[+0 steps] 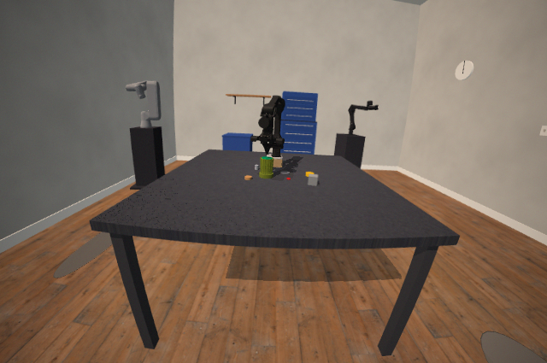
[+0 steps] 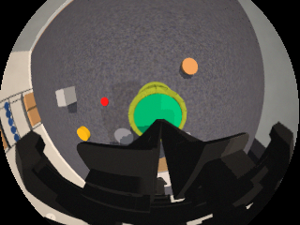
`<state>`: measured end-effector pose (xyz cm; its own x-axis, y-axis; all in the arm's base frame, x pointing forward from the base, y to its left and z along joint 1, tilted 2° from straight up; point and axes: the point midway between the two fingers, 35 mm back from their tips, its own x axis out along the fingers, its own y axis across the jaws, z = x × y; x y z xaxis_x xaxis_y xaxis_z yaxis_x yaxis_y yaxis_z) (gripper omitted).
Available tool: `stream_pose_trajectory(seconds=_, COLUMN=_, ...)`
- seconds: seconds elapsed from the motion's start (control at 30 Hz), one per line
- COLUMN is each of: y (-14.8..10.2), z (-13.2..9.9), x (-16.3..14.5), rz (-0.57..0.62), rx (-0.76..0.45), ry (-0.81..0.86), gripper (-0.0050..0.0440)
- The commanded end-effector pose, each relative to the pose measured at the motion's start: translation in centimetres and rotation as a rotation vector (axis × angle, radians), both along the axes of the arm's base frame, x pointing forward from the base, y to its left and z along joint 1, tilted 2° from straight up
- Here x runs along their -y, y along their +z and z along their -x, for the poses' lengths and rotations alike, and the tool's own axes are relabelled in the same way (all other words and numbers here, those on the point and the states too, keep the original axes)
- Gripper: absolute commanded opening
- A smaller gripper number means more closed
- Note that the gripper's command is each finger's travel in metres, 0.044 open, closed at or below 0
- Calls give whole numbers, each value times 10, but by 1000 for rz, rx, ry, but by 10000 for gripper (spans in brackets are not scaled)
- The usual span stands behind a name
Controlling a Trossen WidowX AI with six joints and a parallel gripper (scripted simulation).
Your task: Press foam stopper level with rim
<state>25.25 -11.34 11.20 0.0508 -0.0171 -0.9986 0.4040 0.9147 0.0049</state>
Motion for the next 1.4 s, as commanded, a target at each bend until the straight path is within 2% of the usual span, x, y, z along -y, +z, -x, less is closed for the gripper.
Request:
stream_pose_trajectory(seconds=0.0, y=-7, z=2, x=-2, rz=-10, rx=-12, ry=0, gripper=0)
stream_pose_trajectory(seconds=0.27, y=-19, z=2, x=-2, rz=-10, rx=-12, ry=0, gripper=0)
stream_pose_trajectory(seconds=1.37, y=-21, z=3, x=-2, rz=-10, rx=-13, ry=0, gripper=0)
